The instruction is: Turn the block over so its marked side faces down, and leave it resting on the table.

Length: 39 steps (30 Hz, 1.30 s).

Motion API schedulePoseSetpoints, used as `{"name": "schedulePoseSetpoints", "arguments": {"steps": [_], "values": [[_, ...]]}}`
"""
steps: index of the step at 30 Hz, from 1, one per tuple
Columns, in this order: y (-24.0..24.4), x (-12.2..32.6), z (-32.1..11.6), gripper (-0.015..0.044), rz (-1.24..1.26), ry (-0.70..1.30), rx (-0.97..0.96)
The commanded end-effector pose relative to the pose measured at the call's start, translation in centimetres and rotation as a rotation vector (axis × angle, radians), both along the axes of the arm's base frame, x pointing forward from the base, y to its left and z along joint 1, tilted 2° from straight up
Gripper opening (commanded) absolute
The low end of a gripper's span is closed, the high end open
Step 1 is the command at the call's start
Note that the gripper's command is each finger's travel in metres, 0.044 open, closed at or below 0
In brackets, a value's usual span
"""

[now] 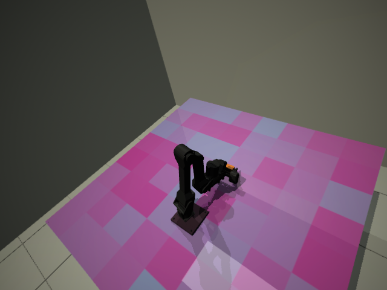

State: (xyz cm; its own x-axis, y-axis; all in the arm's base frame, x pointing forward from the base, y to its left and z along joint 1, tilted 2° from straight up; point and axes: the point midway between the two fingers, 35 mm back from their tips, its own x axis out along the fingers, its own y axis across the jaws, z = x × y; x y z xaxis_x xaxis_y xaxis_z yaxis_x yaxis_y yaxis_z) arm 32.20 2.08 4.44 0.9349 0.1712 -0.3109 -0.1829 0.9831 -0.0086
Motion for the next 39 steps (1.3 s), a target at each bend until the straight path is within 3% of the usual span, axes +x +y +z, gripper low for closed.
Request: {"name": "schedulePoseSetpoints", "arguments": {"steps": [1, 27, 39], "values": [[0.0, 0.0, 0.0, 0.044, 0.001, 0.0, 0.007], [0.0, 0.1, 0.0, 0.044, 0.0, 0.005, 0.006], [-0.2, 2.1, 2.5, 0.044, -0.009, 0.382, -0.06]]}}
